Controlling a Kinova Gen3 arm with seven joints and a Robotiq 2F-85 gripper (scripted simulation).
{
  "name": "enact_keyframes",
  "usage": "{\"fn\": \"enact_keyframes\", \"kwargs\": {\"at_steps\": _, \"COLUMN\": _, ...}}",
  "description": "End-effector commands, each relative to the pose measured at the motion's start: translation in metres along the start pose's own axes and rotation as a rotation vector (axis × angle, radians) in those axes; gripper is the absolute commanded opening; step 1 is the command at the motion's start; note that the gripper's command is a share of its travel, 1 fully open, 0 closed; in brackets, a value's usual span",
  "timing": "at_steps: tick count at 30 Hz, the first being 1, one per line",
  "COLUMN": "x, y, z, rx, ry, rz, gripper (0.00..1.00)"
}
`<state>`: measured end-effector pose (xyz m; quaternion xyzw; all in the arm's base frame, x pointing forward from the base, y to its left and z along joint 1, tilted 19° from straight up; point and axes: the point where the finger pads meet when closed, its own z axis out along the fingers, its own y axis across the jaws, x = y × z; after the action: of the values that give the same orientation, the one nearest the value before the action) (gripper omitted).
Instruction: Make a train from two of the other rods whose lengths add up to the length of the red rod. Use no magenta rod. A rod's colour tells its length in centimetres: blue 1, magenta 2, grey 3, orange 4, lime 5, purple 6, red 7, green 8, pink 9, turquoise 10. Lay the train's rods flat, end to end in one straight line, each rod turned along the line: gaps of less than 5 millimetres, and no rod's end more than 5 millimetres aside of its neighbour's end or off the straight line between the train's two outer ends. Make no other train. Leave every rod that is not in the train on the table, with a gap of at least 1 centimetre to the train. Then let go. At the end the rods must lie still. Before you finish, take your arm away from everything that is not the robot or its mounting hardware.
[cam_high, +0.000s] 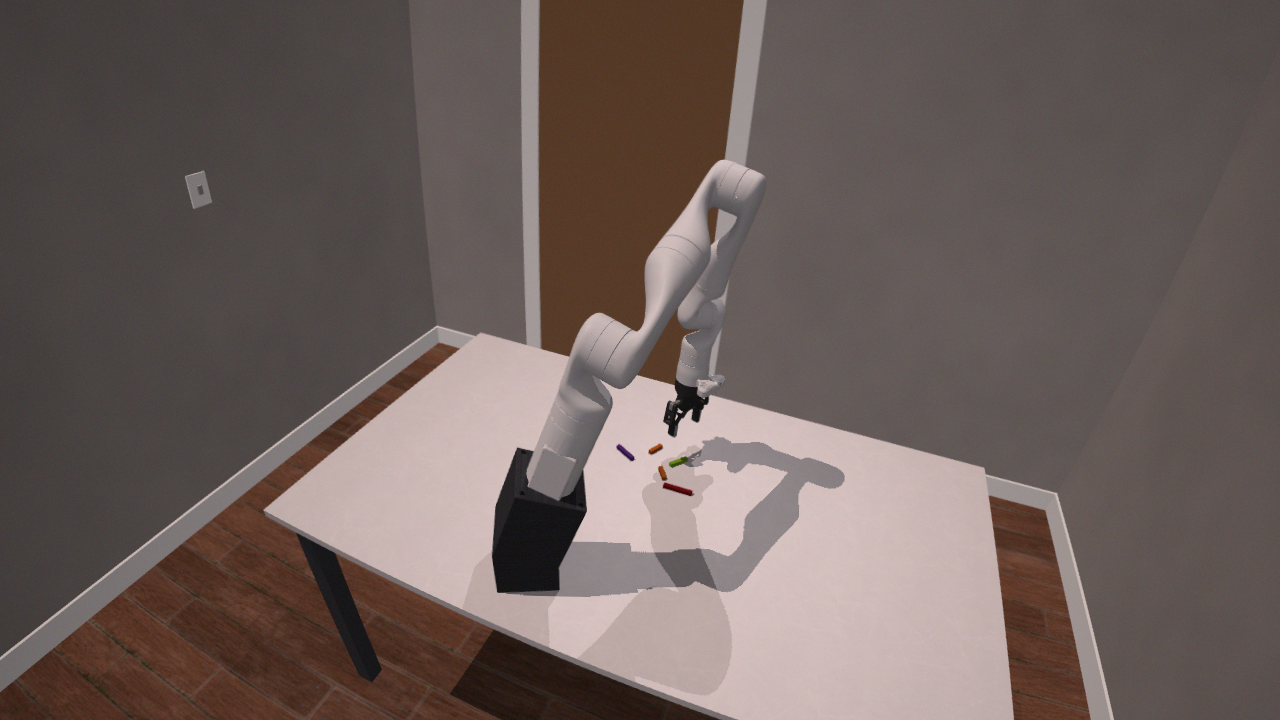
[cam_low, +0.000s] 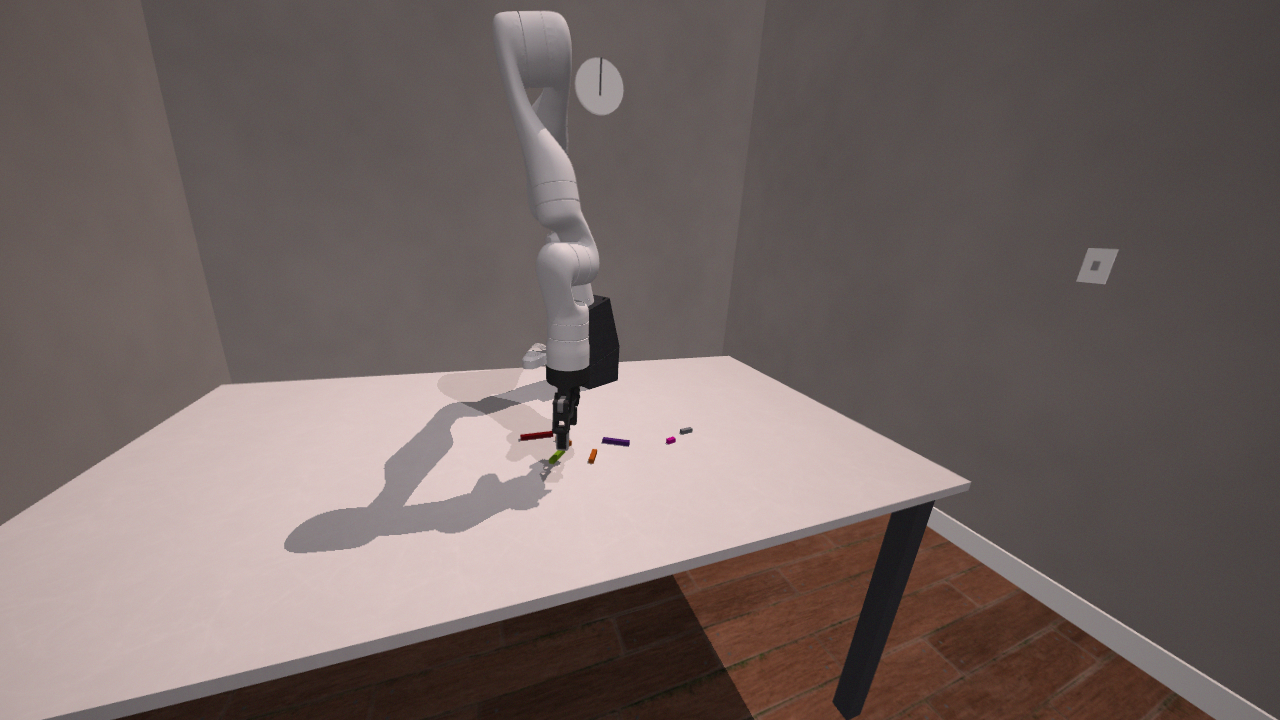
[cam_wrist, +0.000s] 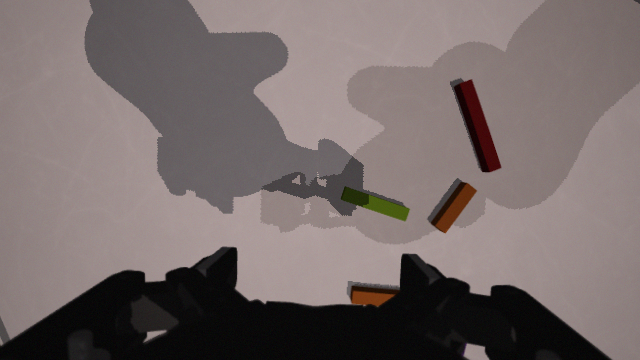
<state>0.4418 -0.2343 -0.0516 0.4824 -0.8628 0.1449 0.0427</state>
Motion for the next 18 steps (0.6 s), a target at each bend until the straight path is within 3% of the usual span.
{"fn": "enact_keyframes", "kwargs": {"at_steps": 1, "x": -0.0012, "y": 0.0054, "z": 0.0006, "rx": -0.001, "ry": 0.005, "rz": -0.015, "gripper": 1.00}}
{"fn": "enact_keyframes", "kwargs": {"at_steps": 18, "x": 0.0001, "y": 0.0113, "z": 0.0027, "rx": 0.006, "ry": 0.009, "rz": -0.045, "gripper": 1.00}}
